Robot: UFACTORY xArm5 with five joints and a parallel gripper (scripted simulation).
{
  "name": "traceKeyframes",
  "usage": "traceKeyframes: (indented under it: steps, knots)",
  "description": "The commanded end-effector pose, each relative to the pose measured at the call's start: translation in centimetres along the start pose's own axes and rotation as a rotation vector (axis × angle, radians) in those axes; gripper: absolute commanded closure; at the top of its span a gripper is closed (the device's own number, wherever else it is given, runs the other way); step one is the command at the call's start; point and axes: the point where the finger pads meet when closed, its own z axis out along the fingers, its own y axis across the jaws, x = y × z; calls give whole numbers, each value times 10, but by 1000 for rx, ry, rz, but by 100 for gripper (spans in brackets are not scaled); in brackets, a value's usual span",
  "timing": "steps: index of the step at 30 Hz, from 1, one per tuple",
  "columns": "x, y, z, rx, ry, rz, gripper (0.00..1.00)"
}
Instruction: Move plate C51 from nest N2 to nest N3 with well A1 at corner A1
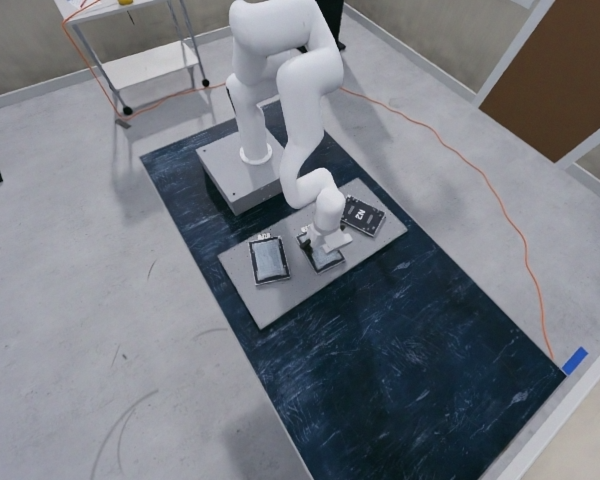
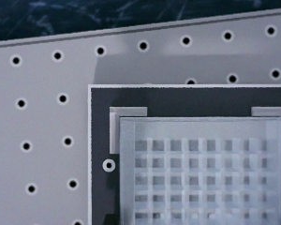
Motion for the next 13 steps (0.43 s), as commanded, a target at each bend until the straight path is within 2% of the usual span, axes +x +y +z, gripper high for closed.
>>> traceKeyframes:
  steps: [1,13]
  knots:
    - [1,0,-1,-6,4,0,0]
    - [1,0,-3,-6,4,0,0]
